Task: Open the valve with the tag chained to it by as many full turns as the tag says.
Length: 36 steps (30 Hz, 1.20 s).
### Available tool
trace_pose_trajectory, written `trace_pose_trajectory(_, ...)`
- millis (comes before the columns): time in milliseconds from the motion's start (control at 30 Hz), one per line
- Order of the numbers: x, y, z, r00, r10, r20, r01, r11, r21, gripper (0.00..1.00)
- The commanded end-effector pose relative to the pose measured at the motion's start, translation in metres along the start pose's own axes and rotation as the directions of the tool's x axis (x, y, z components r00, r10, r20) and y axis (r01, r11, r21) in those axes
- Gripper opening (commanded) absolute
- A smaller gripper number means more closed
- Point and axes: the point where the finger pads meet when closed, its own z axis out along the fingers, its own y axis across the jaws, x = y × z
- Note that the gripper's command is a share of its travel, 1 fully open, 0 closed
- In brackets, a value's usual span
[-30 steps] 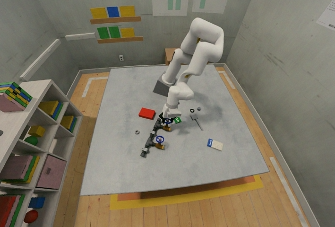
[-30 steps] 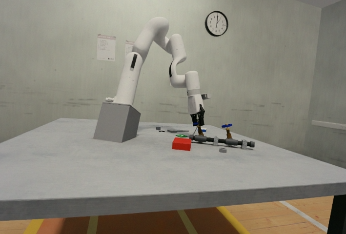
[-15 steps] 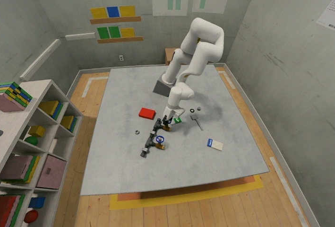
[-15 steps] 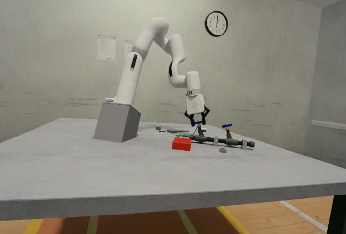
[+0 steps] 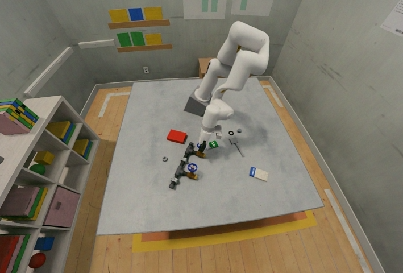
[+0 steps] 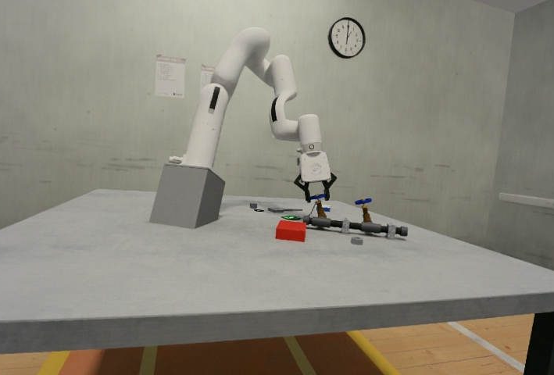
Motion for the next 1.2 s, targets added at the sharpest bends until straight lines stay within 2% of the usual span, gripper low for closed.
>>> trace_pose_trajectory(0,0.0,0.001,-0.0004,0.99,-0.114,-0.079,0.103,0.987,-0.126,0.0)
trace_pose_trajectory(1033,0.0,0.001,-0.0004,0.99,-0.115,-0.079,0.105,0.986,-0.126,0.0)
trace_pose_trajectory(1067,0.0,0.001,-0.0004,0.99,-0.115,-0.079,0.105,0.986,-0.126,1.0)
trace_pose_trajectory(1167,0.0,0.001,-0.0004,0.99,-0.115,-0.079,0.105,0.986,-0.126,1.0)
